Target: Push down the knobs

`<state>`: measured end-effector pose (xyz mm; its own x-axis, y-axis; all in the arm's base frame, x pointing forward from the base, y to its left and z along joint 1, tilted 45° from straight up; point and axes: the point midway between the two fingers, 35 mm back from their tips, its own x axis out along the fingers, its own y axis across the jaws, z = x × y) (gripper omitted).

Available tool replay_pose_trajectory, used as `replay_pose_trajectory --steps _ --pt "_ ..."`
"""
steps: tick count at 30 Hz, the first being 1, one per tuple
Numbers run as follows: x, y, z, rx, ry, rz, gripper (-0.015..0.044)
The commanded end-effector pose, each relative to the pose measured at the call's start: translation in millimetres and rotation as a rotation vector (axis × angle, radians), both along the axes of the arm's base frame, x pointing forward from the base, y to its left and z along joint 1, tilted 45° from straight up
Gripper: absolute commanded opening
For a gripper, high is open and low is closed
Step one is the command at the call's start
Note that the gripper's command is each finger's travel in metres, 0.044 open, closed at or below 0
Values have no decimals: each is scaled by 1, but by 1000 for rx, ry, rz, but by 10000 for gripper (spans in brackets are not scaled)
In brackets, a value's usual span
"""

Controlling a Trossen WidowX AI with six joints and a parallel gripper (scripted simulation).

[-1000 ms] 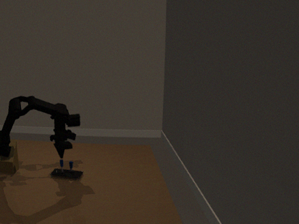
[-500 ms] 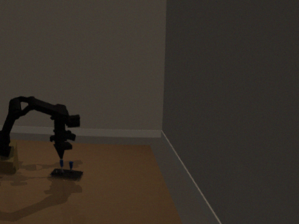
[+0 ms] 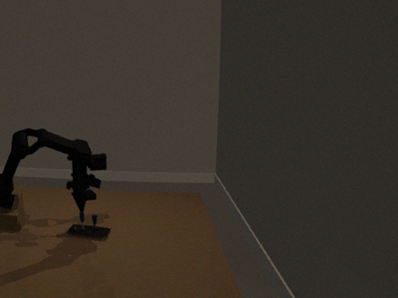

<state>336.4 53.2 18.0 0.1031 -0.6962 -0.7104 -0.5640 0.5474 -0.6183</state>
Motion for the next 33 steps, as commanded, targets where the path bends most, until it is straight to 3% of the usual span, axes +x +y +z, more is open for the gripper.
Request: replay_pose_trajectory --steps 1,33 --pt "0 -2 -1 -6 5 3 0" --pt "0 -7 -6 -6 5 3 0"
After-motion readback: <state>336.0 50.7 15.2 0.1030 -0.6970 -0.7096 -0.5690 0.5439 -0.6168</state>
